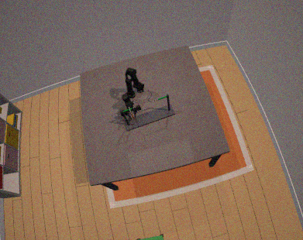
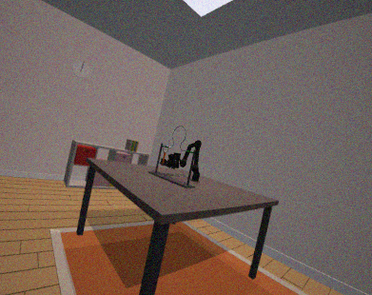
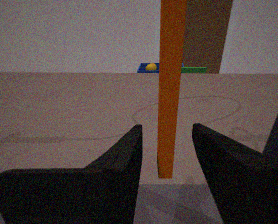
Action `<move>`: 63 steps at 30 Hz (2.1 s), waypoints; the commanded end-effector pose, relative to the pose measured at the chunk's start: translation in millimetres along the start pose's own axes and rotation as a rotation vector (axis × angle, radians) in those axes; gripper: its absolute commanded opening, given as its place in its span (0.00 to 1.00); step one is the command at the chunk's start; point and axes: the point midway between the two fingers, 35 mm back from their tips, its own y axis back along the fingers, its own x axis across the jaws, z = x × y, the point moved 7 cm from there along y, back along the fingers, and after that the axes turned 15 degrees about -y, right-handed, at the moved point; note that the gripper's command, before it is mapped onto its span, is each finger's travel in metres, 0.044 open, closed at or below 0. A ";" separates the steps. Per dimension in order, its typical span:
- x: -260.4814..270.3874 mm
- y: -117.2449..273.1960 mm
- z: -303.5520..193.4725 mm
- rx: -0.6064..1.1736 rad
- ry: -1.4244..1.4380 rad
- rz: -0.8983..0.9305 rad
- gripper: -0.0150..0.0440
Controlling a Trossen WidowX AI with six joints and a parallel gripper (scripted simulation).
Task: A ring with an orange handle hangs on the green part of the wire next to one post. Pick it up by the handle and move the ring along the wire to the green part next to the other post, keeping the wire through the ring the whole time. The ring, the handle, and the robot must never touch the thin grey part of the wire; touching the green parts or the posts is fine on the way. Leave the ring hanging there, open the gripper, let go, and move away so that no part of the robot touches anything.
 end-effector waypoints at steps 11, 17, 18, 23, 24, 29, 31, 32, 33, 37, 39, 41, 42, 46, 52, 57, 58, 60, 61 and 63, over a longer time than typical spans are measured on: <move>1.1 -18.8 -2.3 -0.002 -0.008 -0.002 0.53; 1.1 -18.8 -2.3 -0.002 -0.008 -0.002 0.53; 1.1 -18.8 -2.3 -0.002 -0.008 -0.002 0.53; 1.1 -18.8 -2.3 -0.002 -0.008 -0.002 0.53; 1.1 -18.8 -2.3 -0.002 -0.008 -0.002 0.53; 1.1 -18.8 -2.3 -0.002 -0.008 -0.002 0.53; 1.1 -18.8 -2.3 -0.002 -0.008 -0.002 0.53; 1.1 -18.8 -2.3 -0.002 -0.008 -0.002 0.53; 1.1 -18.8 -2.3 -0.002 -0.008 -0.002 0.53; 1.1 -18.8 -2.3 -0.002 -0.008 -0.002 0.53; 1.1 -18.8 -2.3 -0.002 -0.008 -0.002 0.53; 1.1 -18.8 -2.3 -0.002 -0.008 -0.002 0.53; 1.1 -18.8 -2.3 -0.002 -0.008 -0.002 0.53; 1.6 -18.5 -2.2 0.000 -0.003 0.002 0.39; 1.6 -18.5 -2.2 0.000 -0.003 0.002 0.12; 1.6 -18.5 -2.2 0.000 -0.003 0.002 0.00; 1.6 -18.5 -2.2 0.000 -0.003 0.002 0.00; 1.6 -18.5 -2.2 0.000 -0.003 0.002 0.00; 1.6 -18.5 -2.2 0.000 -0.003 0.002 0.00; 1.7 -18.5 -1.9 0.000 -0.003 0.002 0.00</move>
